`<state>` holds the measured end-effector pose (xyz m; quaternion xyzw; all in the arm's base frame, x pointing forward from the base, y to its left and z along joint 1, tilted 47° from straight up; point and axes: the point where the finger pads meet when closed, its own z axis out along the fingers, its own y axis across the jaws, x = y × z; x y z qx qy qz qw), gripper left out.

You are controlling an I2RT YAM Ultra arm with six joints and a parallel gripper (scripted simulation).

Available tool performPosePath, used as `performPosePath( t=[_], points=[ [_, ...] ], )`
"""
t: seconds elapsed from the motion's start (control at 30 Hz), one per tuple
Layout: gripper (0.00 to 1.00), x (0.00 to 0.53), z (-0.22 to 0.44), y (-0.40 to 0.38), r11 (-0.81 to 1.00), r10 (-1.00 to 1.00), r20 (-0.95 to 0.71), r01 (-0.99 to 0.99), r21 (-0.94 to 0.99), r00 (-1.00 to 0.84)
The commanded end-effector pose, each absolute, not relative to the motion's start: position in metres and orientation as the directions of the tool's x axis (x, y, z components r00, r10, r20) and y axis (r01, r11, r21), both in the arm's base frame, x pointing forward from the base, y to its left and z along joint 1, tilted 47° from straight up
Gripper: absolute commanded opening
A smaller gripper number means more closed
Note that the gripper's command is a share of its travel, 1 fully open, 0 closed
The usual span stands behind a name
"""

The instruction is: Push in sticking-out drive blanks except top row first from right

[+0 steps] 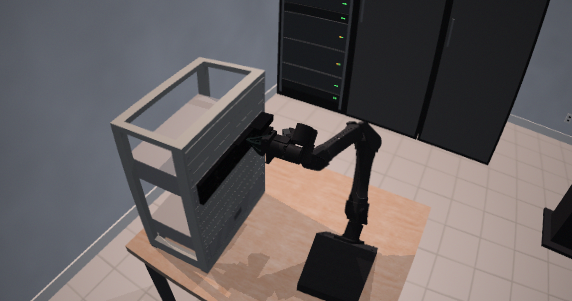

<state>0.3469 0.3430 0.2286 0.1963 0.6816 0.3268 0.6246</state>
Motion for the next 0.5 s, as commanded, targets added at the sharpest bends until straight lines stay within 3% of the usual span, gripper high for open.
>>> performPosePath(
  t=[0.0, 0.47],
  points=[
    [0.00, 0.3543, 0.2238, 0.3533, 0.724, 0.649, -0.741, -0.159, 0.671, -0.171],
    [0.00, 0.3571, 0.2222, 0.3546, 0.724, 0.649, -0.741, -0.159, 0.671, -0.171]
  ],
)
